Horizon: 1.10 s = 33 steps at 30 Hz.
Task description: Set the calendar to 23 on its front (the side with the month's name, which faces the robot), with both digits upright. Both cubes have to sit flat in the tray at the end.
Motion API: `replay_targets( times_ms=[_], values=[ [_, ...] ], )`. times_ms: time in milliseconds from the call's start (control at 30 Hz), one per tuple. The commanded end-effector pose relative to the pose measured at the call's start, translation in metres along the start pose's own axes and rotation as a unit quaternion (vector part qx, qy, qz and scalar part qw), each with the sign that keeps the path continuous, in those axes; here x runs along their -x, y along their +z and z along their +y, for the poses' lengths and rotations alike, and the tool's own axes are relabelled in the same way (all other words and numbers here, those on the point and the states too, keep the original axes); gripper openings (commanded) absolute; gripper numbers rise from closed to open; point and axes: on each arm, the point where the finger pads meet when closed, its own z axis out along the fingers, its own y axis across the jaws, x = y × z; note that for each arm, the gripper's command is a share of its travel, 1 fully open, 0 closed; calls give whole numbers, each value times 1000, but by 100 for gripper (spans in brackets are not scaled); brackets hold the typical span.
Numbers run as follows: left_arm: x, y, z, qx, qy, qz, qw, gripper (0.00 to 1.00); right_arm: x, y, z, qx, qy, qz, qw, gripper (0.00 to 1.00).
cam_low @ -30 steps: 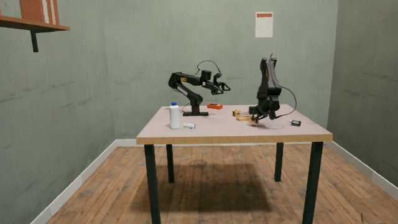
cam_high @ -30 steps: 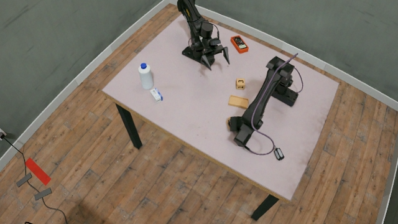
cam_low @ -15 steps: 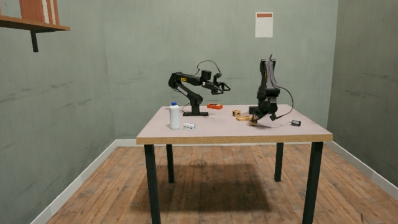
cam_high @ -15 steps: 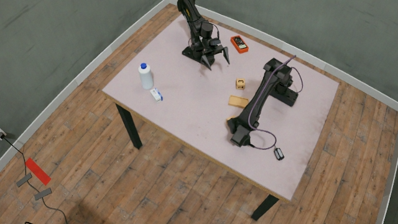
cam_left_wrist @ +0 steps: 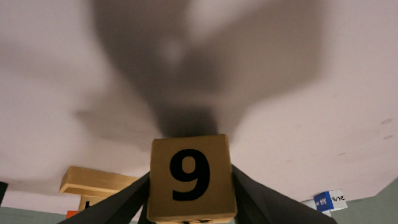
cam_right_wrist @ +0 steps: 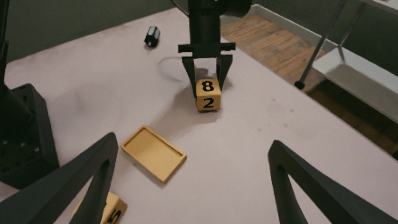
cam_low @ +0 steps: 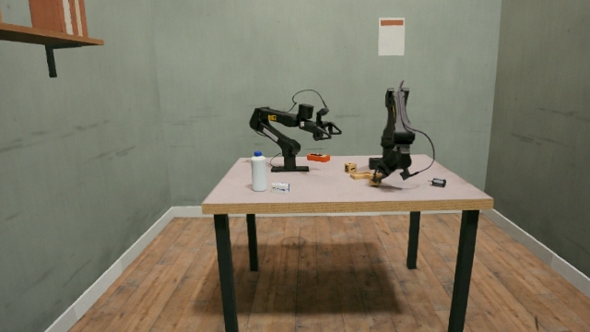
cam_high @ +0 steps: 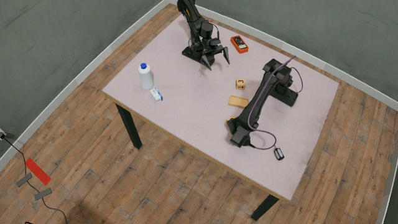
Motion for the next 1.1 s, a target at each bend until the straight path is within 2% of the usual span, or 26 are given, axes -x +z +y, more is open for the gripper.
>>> replay_targets(
  times_ms=[0,967,1067],
  values=[
    [1,-4,-8,-10,7,-7,1000,40,-2,1,3,5,0,3,1000,100],
    [9,10,-3,-6,4,-5,1000,40,-2,1,3,5,0,3,1000,100],
    [1,3,-3,-4,2,-4,1000,40,-2,1,3,5,0,3,1000,100]
  ],
)
